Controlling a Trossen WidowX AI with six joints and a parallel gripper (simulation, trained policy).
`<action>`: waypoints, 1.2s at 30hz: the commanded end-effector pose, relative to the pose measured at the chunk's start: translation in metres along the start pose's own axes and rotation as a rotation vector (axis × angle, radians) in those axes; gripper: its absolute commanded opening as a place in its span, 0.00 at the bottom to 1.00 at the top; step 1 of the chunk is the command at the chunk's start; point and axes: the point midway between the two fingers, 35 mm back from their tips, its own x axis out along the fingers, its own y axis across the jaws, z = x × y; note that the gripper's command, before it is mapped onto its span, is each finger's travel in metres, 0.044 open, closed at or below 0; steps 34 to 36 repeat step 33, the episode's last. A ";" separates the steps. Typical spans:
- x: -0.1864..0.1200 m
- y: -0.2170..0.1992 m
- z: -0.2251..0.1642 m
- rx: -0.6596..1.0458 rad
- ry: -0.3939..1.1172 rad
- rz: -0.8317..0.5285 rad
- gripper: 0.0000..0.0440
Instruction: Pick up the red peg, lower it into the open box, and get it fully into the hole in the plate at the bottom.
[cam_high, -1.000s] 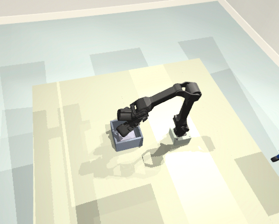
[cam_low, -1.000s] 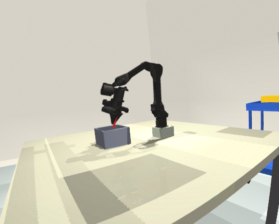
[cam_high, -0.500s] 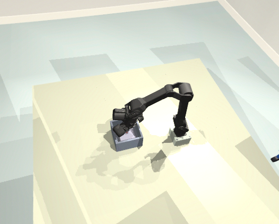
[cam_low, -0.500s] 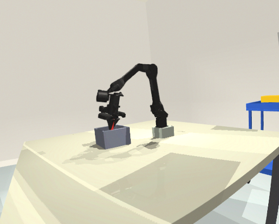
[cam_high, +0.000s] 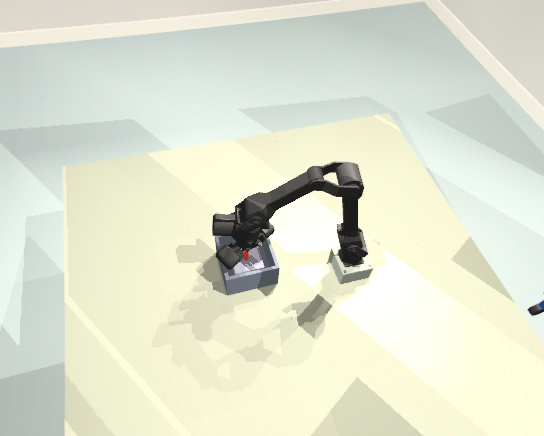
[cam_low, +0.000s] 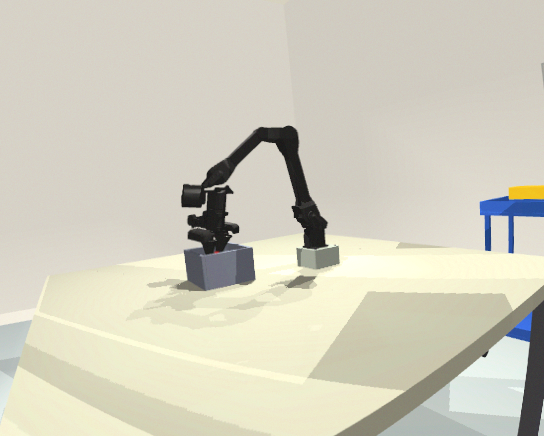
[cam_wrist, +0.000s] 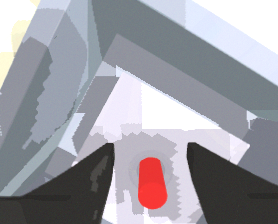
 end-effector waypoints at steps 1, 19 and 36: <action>0.000 0.006 0.011 -0.018 -0.008 0.004 0.65; -0.013 0.022 0.068 -0.019 -0.120 0.040 1.00; -0.019 0.026 0.087 -0.004 -0.171 0.056 1.00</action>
